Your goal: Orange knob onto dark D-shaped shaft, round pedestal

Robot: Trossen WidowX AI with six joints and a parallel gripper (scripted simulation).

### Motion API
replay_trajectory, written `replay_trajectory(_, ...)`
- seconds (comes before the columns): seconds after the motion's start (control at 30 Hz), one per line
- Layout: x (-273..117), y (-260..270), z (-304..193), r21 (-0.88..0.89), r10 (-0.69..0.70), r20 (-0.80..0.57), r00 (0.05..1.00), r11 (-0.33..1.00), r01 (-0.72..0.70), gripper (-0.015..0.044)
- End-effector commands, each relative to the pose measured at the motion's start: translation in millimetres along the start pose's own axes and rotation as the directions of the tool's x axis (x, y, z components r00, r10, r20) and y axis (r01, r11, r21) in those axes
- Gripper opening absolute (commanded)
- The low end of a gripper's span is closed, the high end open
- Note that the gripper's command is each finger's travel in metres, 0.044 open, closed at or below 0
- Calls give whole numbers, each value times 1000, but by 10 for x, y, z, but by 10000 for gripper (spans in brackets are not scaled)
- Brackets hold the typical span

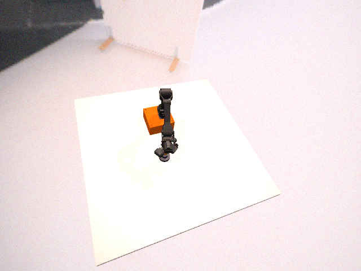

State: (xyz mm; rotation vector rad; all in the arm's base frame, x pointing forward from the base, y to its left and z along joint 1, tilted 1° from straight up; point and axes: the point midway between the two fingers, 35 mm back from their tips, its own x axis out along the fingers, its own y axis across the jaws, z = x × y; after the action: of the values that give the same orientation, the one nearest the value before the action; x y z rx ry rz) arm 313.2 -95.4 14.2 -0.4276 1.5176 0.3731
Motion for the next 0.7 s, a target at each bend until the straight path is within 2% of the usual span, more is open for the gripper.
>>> replay_trajectory(0.0,-30,-33,36,-99,-6,7,1000,995,6,0)
replay_trajectory(0.67,4,1,-2,-99,-5,6,1000,995,6,0)
